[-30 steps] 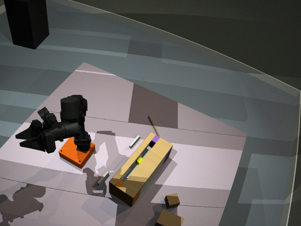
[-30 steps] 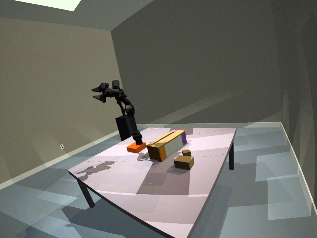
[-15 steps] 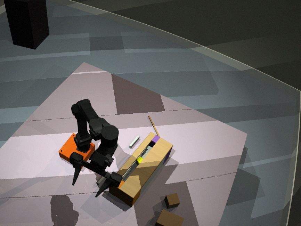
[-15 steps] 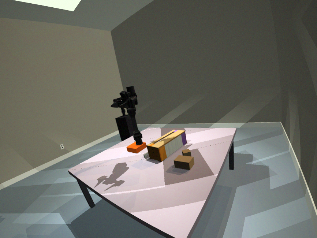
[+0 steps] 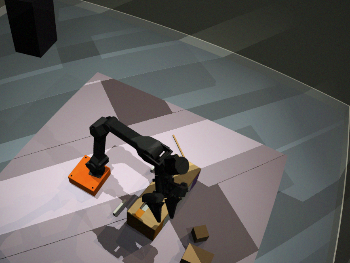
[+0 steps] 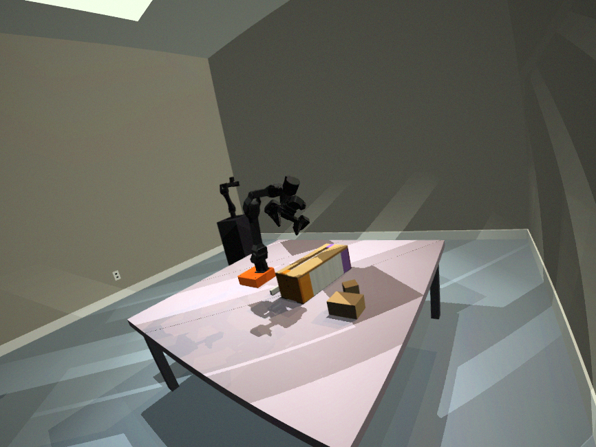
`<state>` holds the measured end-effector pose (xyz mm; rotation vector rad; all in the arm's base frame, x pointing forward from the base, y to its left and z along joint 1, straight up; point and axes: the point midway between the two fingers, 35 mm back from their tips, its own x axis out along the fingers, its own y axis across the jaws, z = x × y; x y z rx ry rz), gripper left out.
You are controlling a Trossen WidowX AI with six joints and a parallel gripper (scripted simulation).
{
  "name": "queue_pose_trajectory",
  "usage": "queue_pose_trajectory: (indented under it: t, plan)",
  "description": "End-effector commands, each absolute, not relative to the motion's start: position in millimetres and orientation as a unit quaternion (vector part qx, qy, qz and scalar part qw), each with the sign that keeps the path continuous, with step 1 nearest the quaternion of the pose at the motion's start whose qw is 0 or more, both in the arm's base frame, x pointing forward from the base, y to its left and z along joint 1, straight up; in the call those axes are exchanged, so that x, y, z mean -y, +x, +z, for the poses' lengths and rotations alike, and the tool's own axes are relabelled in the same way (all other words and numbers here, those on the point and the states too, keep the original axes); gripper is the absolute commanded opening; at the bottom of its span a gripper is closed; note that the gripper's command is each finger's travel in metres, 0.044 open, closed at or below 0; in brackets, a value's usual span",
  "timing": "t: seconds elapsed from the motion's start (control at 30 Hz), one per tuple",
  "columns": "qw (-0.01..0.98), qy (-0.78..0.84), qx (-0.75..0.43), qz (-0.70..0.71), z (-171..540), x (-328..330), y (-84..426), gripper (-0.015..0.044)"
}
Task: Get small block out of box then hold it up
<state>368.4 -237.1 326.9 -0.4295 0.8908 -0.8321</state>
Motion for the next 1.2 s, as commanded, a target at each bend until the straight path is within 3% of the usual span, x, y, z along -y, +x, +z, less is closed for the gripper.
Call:
queue_pose_trajectory:
  t: [0.0,0.3,0.63,1.17]
  plan:
    - [0.793,-0.254,-0.482,-0.273,288.3,186.3,384.5,0.04]
    - [0.708,-0.378,-0.596,0.018,206.0,57.5,374.4,0.04]
    - [0.496,-0.481,-0.65,0.318,148.6,-55.7,291.5,0.04]
    - [0.477,-0.486,-0.651,0.335,136.4,-61.9,286.8,0.04]
